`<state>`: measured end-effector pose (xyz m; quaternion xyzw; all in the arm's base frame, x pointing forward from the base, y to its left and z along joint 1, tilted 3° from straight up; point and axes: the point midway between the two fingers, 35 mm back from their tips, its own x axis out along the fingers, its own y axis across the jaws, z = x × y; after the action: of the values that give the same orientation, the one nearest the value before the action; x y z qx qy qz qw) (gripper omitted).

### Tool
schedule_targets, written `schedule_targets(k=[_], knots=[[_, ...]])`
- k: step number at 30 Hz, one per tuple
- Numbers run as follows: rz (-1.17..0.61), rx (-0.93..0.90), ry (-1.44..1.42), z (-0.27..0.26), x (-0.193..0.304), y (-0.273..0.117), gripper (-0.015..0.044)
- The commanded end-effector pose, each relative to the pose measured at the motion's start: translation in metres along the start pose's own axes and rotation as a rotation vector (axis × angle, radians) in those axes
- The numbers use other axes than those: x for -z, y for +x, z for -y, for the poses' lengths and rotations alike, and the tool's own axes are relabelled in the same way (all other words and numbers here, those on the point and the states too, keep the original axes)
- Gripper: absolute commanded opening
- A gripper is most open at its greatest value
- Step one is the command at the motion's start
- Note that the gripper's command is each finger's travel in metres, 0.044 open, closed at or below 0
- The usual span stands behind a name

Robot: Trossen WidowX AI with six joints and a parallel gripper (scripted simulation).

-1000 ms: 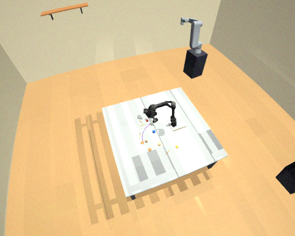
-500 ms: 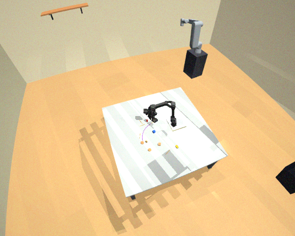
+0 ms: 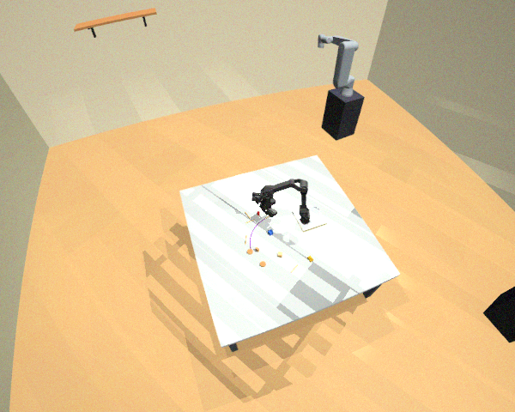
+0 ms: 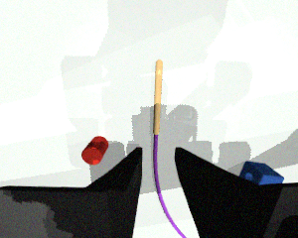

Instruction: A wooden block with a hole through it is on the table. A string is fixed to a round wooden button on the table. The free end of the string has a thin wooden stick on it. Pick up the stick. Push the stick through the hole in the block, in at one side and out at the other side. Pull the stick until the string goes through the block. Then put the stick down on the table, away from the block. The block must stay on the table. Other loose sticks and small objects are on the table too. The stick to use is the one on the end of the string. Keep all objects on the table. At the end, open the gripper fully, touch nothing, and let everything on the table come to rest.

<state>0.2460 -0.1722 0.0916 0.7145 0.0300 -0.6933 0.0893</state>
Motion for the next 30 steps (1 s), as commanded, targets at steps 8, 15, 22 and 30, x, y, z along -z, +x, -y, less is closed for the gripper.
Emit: schedule_targets(k=[8,15,22,30], knots=[[0.006,0.011,0.004,0.001,0.000,0.021,0.0120],[0.006,0.011,0.004,0.001,0.000,0.032,0.0120],[0.006,0.012,0.004,0.002,-0.001,0.044,0.0120],[0.006,0.012,0.004,0.003,-0.002,0.056,0.0120]])
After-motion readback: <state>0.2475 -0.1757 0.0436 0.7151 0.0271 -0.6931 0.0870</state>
